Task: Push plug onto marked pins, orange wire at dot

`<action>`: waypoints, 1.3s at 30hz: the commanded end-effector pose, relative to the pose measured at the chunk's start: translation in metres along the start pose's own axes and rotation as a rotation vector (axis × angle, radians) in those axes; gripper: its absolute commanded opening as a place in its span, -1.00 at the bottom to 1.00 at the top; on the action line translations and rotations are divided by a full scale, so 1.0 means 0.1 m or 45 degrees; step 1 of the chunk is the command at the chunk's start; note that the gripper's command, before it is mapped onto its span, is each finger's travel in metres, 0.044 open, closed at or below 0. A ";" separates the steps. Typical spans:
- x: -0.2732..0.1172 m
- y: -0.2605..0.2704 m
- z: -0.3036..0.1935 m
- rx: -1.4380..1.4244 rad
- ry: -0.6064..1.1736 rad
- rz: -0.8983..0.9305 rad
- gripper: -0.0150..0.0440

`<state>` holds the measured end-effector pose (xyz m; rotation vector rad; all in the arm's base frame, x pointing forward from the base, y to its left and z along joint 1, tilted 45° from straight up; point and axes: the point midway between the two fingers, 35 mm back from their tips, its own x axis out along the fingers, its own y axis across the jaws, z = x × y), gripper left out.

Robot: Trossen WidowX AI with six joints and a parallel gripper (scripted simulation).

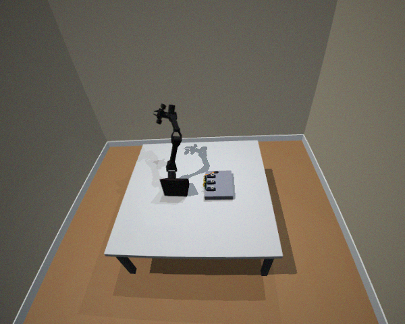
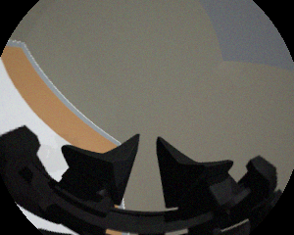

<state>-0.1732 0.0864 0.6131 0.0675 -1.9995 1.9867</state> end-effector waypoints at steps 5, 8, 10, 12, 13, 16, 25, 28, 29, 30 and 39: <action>-0.09 0.06 -0.42 0.071 0.251 -0.035 -0.10; -0.15 0.09 -0.59 0.099 0.346 -0.051 -0.10; -0.20 0.12 -0.71 0.112 0.416 -0.061 -0.10; -0.25 0.13 -0.82 0.133 0.479 -0.075 -0.10; -0.27 0.14 -0.87 0.143 0.511 -0.084 -0.10; -0.37 0.17 -1.04 0.175 0.609 -0.110 -0.10; -0.74 0.25 -1.50 0.248 0.902 -0.213 -0.10; -0.90 0.27 -1.64 0.275 0.999 -0.256 -0.10; -0.96 0.28 -1.68 0.280 1.033 -0.270 -0.10; -1.01 0.29 -1.72 0.288 1.065 -0.286 -0.10; -1.55 0.36 -2.02 0.347 1.332 -0.446 -0.10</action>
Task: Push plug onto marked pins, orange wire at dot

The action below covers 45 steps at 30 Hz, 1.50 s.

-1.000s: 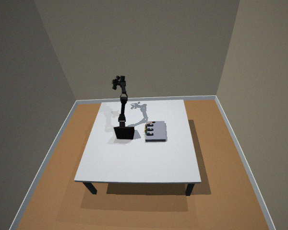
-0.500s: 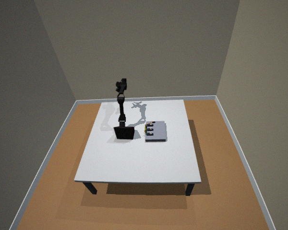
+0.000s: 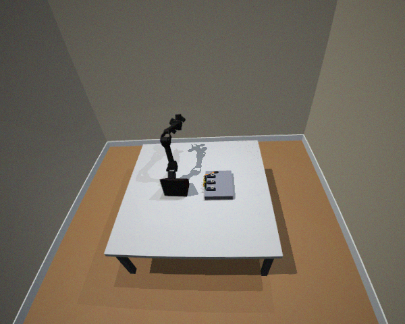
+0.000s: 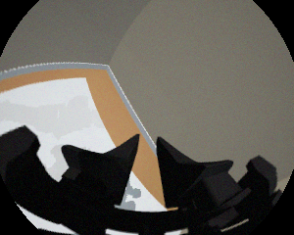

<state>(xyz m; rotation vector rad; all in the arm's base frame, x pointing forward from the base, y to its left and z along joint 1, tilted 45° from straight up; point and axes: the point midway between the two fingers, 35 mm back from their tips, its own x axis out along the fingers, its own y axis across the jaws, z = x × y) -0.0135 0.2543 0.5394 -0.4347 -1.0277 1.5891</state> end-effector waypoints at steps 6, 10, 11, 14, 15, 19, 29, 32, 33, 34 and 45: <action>-0.15 -0.19 -0.57 0.085 0.245 -0.183 -0.10; -0.26 -0.26 -0.84 0.132 0.355 -0.273 -0.10; -0.29 -0.29 -0.90 0.138 0.378 -0.298 -0.10; -0.40 -0.34 -1.09 0.171 0.454 -0.369 -0.10; -0.44 -0.36 -1.15 0.182 0.478 -0.393 -0.10; -0.61 -0.43 -1.38 0.227 0.574 -0.495 -0.10; -1.14 -0.57 -1.91 0.325 0.790 -0.772 -0.10; -1.33 -0.60 -2.04 0.352 0.848 -0.862 -0.10; -1.39 -0.61 -2.09 0.360 0.868 -0.892 -0.10; -1.46 -0.62 -2.13 0.368 0.886 -0.923 -0.10; -2.27 -0.64 -2.49 0.445 1.065 -1.293 -0.10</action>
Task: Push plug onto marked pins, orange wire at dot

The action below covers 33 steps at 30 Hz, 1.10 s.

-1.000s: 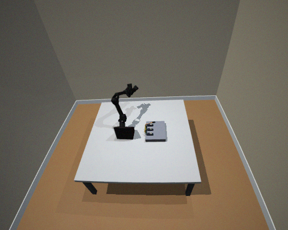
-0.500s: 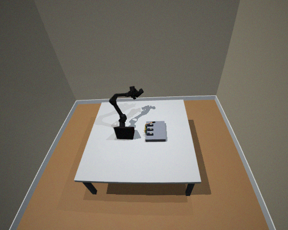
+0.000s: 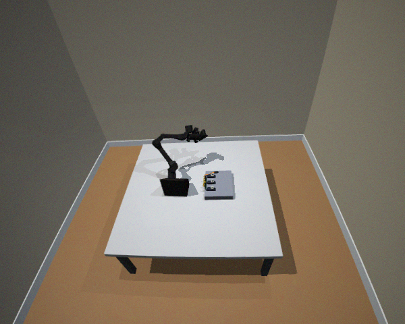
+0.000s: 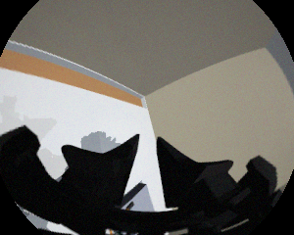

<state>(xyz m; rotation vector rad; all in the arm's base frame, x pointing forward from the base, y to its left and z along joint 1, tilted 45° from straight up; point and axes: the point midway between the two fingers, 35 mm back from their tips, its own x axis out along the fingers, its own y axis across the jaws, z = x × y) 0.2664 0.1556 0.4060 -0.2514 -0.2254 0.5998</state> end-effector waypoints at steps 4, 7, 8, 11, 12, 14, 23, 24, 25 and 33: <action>-0.09 -0.40 -0.34 0.090 0.081 -0.224 -0.10; -0.16 -0.59 -0.50 0.131 0.115 -0.329 -0.10; -0.18 -0.64 -0.56 0.144 0.125 -0.363 -0.10; -0.28 -0.82 -0.72 0.187 0.155 -0.474 -0.10; -0.31 -0.88 -0.77 0.200 0.163 -0.509 -0.10; -0.39 -0.99 -0.87 0.227 0.178 -0.582 -0.10; -0.53 -1.26 -1.24 0.314 0.291 -0.725 -0.10; -0.50 -1.25 -1.29 0.323 0.323 -0.705 -0.10; -0.46 -1.25 -1.34 0.333 0.358 -0.683 -0.10; -0.21 -1.17 -1.76 0.435 0.640 -0.495 -0.10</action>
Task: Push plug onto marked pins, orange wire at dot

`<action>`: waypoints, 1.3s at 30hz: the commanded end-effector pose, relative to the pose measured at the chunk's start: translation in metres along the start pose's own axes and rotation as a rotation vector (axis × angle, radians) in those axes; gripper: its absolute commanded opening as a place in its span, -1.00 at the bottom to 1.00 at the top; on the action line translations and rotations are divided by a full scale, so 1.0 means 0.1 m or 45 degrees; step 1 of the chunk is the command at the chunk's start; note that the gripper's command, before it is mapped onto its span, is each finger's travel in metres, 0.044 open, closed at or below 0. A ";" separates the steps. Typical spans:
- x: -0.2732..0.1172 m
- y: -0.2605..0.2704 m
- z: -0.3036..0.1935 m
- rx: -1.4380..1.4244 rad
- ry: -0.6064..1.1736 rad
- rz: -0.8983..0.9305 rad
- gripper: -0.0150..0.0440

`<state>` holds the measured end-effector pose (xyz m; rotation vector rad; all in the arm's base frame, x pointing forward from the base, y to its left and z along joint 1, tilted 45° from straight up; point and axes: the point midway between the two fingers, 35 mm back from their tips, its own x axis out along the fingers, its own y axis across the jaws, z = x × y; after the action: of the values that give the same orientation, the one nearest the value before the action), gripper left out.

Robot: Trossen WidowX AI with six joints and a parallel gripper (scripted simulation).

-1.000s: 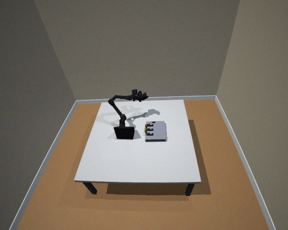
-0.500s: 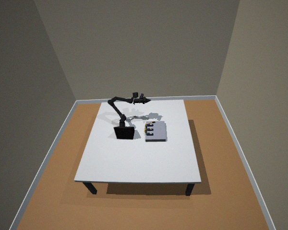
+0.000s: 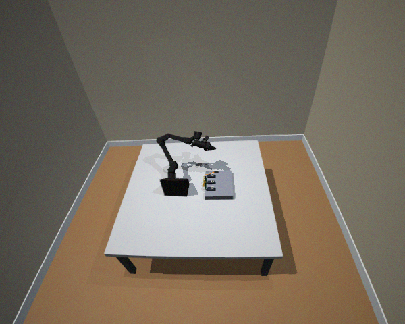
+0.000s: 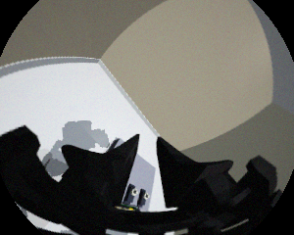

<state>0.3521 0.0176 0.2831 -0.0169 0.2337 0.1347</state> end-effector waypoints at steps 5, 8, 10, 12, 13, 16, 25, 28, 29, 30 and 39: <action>0.29 0.08 -0.31 0.021 0.289 0.145 -0.10; 0.39 0.12 -0.44 0.043 0.403 0.207 -0.10; 0.44 0.15 -0.53 0.061 0.478 0.249 -0.10; 0.49 0.18 -0.62 0.083 0.552 0.291 -0.10; 0.51 0.19 -0.67 0.094 0.588 0.312 -0.10; 0.56 0.23 -0.79 0.134 0.696 0.375 -0.10; 0.67 0.36 -1.14 0.292 0.999 0.560 -0.10; 0.69 0.40 -1.24 0.357 1.093 0.620 -0.10; 0.70 0.41 -1.27 0.381 1.124 0.639 -0.10; 0.70 0.43 -1.30 0.405 1.154 0.658 -0.10; 0.74 0.53 -1.50 0.633 1.387 0.806 -0.10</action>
<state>0.3811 0.0741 0.1231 0.4430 1.3180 0.6732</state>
